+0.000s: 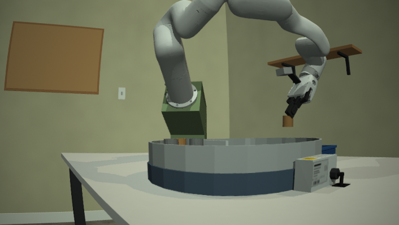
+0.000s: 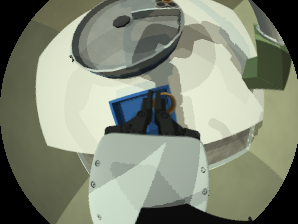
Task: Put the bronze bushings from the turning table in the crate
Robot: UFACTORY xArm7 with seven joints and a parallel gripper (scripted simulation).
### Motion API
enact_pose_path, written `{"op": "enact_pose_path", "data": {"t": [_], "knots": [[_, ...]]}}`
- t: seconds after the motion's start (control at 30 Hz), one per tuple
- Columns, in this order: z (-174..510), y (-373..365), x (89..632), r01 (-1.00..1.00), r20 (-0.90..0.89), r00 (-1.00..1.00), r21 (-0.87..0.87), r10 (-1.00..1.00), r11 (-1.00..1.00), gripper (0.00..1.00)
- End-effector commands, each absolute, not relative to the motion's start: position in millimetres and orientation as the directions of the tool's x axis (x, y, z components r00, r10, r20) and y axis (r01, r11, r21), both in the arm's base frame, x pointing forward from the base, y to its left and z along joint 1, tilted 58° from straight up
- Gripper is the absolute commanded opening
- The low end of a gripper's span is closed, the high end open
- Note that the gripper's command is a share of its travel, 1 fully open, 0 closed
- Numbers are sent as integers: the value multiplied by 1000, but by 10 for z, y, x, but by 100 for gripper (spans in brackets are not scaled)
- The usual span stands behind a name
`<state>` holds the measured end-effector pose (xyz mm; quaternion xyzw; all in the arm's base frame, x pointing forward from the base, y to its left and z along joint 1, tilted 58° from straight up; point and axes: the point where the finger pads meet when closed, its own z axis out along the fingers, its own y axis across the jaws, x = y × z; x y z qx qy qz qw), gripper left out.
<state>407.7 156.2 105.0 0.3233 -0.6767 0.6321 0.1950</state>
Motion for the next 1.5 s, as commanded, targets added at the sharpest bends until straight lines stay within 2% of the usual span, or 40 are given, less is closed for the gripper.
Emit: {"op": "enact_pose_path", "data": {"t": [0.0, 0.93, 1.47], "knots": [[949, 1768, 4196, -685, 674, -716, -729, -183, -7, 0], [891, 1844, 4256, -685, 674, -716, -729, -183, -7, 0], [561, 1464, 4600, -685, 674, -716, -729, -183, -7, 0]]}}
